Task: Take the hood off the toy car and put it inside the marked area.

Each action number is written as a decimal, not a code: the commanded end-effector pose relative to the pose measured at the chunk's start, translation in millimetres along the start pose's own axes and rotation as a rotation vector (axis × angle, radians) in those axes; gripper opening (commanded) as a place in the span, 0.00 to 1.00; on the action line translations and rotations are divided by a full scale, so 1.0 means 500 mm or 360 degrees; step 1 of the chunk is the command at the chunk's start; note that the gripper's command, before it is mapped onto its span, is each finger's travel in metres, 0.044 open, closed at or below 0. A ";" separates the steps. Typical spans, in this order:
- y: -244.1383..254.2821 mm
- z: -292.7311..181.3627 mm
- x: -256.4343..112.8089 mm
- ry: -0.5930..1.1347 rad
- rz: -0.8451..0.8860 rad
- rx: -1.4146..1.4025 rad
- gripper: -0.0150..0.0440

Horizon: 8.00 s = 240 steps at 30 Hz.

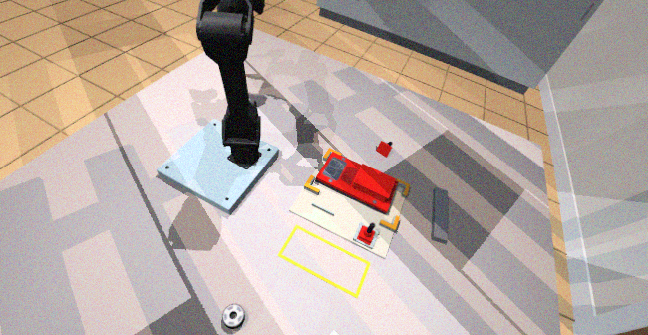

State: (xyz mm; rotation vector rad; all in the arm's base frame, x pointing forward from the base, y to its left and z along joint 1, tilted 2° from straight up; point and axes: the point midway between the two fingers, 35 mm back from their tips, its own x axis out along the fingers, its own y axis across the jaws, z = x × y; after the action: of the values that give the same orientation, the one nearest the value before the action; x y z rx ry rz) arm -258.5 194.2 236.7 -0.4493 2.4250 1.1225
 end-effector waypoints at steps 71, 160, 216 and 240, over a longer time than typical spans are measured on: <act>-0.792 0.329 -0.853 -0.1575 -0.0667 0.1291 1.00; -0.862 0.393 -0.792 -0.1575 -0.0667 0.1291 1.00; -0.859 0.392 -0.796 -0.1585 -0.0660 0.1293 0.25; -0.839 0.373 -0.811 -0.1584 -0.0660 0.1294 0.25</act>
State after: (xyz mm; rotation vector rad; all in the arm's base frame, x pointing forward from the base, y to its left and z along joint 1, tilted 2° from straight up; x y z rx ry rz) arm 325.3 123.1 62.9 -0.0625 1.5669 0.0439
